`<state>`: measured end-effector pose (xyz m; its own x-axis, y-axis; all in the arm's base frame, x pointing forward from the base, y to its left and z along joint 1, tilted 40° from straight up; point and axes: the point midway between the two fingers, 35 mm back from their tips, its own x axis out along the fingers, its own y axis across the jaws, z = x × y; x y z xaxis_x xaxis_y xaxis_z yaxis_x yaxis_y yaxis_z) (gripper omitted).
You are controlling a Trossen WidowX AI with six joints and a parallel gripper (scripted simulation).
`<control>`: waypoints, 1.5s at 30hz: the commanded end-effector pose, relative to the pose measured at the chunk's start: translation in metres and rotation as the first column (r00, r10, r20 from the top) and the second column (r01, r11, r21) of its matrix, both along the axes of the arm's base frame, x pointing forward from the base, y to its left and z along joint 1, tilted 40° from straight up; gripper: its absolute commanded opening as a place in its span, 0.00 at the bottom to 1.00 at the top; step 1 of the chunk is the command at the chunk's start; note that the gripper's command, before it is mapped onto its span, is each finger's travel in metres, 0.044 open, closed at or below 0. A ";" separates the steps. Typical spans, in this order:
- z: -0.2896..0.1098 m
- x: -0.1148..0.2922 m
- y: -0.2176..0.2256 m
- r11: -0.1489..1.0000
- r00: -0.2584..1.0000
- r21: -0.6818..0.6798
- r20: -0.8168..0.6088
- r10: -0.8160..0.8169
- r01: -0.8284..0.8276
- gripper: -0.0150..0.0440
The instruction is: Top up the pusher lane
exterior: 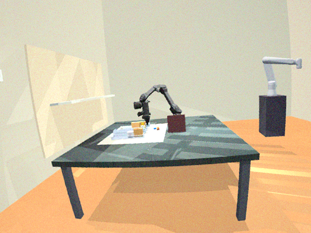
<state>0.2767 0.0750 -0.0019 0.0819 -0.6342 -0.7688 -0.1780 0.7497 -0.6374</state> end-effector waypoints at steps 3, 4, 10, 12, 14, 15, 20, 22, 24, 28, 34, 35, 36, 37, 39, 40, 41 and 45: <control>-0.002 0.006 -0.004 1.000 1.000 0.002 0.010 0.012 -0.013 0.25; -0.004 0.006 -0.007 1.000 1.000 0.002 0.010 0.013 -0.013 0.25; -0.014 0.008 -0.015 1.000 1.000 0.001 0.010 0.012 -0.012 0.25; -0.014 0.008 -0.015 1.000 1.000 0.001 0.010 0.012 -0.012 0.25; -0.014 0.008 -0.015 1.000 1.000 0.001 0.010 0.012 -0.012 0.25; -0.014 0.008 -0.014 1.000 1.000 0.001 0.010 0.012 -0.012 0.25; -0.014 0.010 -0.014 1.000 1.000 0.001 0.010 0.012 -0.012 0.25; -0.014 0.011 -0.014 1.000 1.000 0.001 0.010 0.012 -0.012 0.25; -0.014 0.012 -0.014 1.000 1.000 0.001 0.010 0.012 -0.012 0.25; -0.014 0.014 -0.013 1.000 1.000 0.002 0.011 0.012 -0.012 0.25; -0.014 0.017 -0.013 1.000 1.000 0.002 0.011 0.012 -0.013 0.25; -0.014 0.017 -0.013 1.000 1.000 0.002 0.011 0.012 -0.013 0.25; -0.014 0.018 -0.013 1.000 1.000 0.002 0.011 0.012 -0.013 0.25; -0.014 0.018 -0.013 1.000 1.000 0.002 0.011 0.012 -0.013 0.25; -0.015 0.019 -0.012 1.000 1.000 0.002 0.011 0.012 -0.013 0.25; -0.015 0.019 -0.012 1.000 1.000 0.002 0.011 0.012 -0.013 0.25; -0.015 0.020 -0.012 1.000 1.000 0.002 0.011 0.012 -0.013 0.25; -0.015 0.022 -0.012 1.000 1.000 0.002 0.011 0.013 -0.013 0.25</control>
